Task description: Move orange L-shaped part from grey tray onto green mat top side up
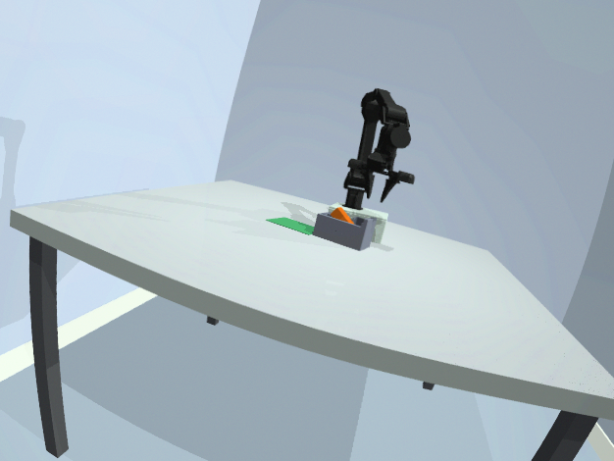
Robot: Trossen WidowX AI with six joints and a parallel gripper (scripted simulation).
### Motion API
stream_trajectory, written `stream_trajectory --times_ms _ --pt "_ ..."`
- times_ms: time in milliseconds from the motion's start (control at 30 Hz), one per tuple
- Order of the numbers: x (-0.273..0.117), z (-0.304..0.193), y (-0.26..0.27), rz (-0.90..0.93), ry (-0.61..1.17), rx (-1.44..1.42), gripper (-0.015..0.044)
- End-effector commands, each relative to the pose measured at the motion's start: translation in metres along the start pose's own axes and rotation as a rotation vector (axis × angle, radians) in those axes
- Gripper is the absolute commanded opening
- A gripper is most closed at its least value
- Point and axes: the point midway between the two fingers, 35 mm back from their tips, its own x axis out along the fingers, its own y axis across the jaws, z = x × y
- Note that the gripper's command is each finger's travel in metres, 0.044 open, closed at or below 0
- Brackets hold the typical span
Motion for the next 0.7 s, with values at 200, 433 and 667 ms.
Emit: stream_trajectory --times_ms 200,433,667 --pt "0.001 0.000 0.000 -0.001 0.001 0.000 0.0180" --pt "0.001 0.000 0.000 -0.001 0.001 0.000 0.0180" --pt "0.024 0.001 0.000 -0.004 0.003 -0.002 0.0180"
